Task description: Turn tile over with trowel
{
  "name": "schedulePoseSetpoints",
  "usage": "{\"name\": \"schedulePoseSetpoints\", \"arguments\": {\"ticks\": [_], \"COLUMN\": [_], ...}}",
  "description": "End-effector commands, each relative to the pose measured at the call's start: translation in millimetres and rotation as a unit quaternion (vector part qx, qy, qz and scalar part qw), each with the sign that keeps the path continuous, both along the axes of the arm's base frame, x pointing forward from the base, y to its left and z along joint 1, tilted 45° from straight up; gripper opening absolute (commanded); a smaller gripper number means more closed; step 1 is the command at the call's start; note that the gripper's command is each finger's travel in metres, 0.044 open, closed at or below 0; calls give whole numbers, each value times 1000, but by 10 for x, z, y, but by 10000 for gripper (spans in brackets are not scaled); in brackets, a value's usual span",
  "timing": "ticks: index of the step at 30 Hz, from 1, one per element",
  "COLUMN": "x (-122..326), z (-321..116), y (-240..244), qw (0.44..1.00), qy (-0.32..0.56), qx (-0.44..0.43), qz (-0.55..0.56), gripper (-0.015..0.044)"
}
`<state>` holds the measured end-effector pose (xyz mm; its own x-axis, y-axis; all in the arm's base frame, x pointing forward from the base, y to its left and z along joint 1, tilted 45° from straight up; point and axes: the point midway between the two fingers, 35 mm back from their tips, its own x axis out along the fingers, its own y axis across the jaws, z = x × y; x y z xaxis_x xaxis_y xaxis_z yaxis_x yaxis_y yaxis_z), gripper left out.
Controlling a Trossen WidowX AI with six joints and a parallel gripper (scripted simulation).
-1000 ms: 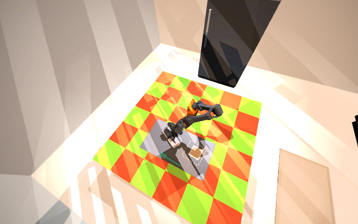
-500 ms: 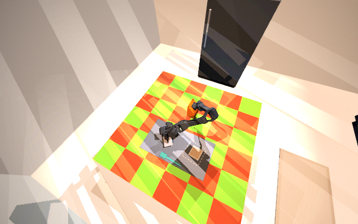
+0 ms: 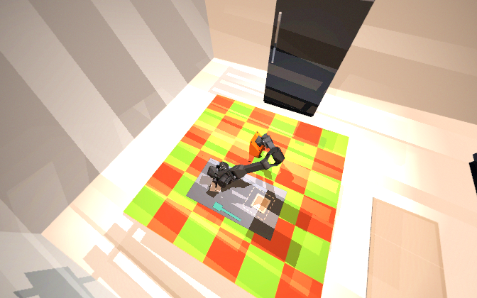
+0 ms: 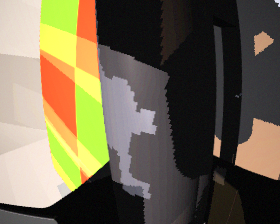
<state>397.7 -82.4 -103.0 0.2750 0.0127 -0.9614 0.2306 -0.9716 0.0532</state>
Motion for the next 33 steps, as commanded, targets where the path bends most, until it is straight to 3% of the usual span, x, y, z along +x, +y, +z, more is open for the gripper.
{"name": "schedulePoseSetpoints", "arguments": {"ticks": [1, 7, 33], "x": [24, -5, 3], "z": [-44, -136, -361], "y": [-99, -163, 65], "qw": [999, 996, 996], "qy": [20, 55, 55], "qx": [-16, -33, -32], "qz": [-30, -64, -64], "gripper": [0, 0, 0]}}
